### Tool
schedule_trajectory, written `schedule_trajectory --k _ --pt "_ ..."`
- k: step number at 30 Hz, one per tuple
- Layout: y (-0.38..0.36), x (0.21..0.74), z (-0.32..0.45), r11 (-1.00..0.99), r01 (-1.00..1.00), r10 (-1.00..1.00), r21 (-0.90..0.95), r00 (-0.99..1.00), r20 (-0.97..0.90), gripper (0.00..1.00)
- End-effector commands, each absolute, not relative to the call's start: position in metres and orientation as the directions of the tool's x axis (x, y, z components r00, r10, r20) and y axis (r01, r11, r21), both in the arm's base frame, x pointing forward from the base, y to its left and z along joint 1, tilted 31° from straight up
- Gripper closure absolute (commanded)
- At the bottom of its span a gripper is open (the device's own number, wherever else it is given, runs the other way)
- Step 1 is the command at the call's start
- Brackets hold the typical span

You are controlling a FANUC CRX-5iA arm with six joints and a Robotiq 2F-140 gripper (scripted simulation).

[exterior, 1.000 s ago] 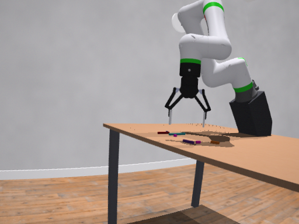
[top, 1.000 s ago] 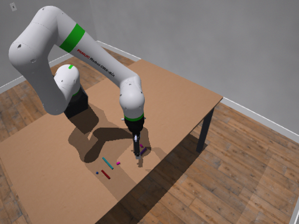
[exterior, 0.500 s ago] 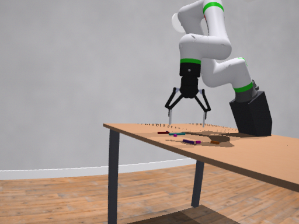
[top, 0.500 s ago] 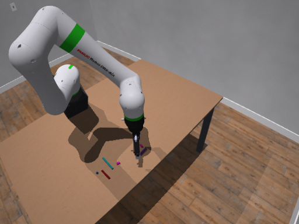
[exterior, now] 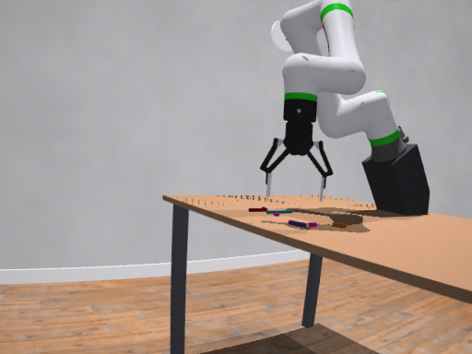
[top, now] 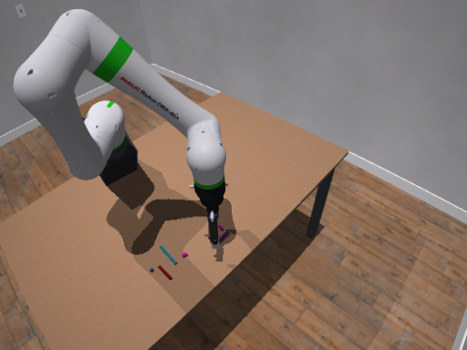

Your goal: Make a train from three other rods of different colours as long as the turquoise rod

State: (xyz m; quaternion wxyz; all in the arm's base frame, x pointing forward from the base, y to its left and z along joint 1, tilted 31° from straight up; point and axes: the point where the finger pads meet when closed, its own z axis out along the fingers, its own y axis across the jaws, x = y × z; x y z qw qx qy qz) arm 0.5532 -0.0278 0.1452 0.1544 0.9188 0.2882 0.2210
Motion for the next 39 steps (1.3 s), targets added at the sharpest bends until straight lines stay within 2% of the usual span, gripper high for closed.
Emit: schedule_trajectory --k 1,36,39 --pt "-0.028 0.553 0.145 -0.786 0.461 0.598 0.411 0.736 0.317 0.00" --pt "-0.028 0.553 0.145 -0.786 0.461 0.598 0.411 0.736 0.317 0.00" --pt "-0.017 0.541 0.137 -0.787 0.461 0.597 0.411 0.737 0.316 0.00"
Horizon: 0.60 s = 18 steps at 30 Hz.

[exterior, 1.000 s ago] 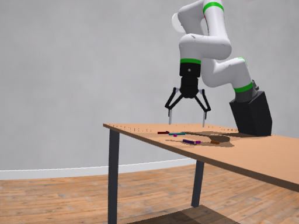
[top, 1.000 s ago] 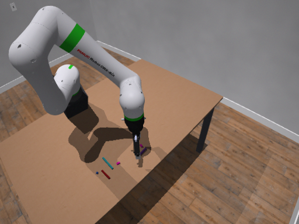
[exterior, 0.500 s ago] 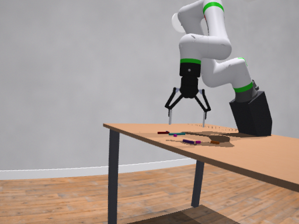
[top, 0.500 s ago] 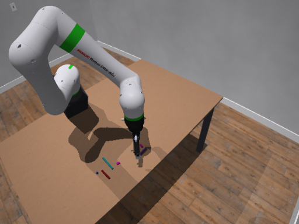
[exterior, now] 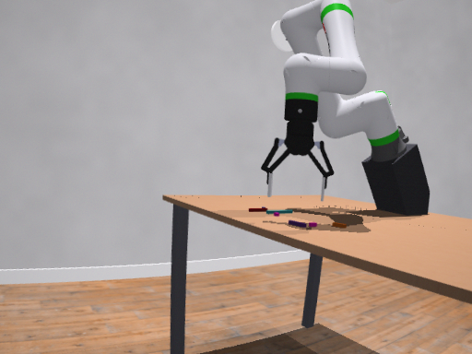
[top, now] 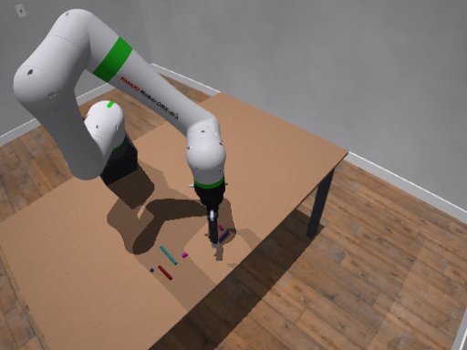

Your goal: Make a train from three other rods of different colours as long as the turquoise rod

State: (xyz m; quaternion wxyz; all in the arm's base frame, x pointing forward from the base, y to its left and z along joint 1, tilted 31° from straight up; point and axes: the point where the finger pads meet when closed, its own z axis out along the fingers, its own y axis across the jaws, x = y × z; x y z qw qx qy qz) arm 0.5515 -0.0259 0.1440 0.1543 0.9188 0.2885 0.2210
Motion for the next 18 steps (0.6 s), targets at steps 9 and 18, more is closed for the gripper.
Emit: schedule_trajectory --k 9,18 --pt "0.020 0.494 0.103 -0.786 0.462 0.599 0.412 0.735 0.318 0.00" --pt "0.020 0.494 0.103 -0.786 0.462 0.599 0.412 0.735 0.318 0.00"
